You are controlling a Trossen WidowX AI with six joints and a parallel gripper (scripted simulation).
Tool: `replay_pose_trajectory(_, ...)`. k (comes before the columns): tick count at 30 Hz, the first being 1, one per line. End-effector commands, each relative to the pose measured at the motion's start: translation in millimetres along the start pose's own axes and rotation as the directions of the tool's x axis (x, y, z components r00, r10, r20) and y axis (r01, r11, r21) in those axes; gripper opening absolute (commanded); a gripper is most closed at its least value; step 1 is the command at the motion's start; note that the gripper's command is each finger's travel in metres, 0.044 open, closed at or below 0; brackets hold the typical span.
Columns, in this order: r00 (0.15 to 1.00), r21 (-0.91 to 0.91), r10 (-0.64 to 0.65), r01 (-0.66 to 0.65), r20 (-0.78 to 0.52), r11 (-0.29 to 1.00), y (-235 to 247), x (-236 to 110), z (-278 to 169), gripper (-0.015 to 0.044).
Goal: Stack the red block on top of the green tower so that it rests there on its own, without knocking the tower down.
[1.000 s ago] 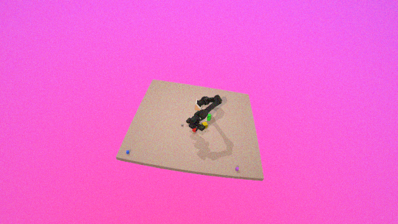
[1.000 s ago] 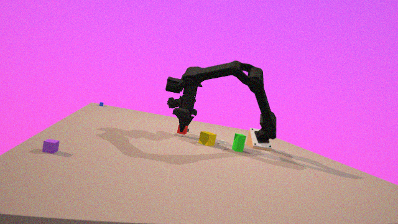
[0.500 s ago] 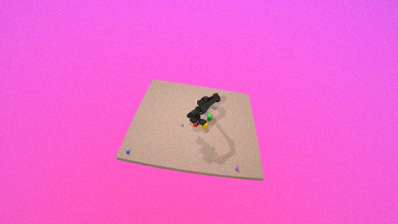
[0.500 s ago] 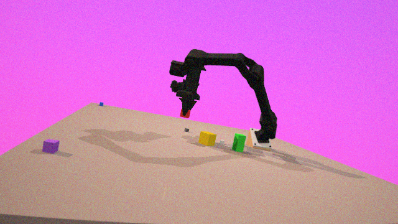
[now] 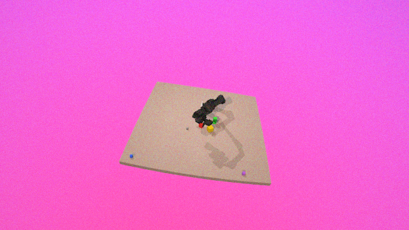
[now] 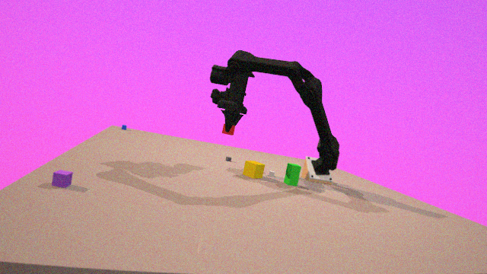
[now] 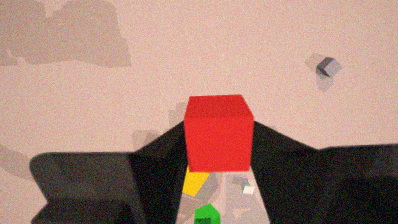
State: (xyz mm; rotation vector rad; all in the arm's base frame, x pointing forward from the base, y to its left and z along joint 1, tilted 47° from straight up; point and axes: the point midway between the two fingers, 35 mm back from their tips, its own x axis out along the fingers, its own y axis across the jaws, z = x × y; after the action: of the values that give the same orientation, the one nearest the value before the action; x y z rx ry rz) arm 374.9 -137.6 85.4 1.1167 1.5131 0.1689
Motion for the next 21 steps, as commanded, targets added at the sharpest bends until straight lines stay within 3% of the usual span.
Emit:
replay_pose_trajectory(1,1.000,0.011,0.000,0.000,0.004,1.000,2,-5,-5,0.0000)
replay_pose_trajectory(21,0.999,0.023,-0.008,0.007,0.033,1.000,21,-27,-85,0.0000)
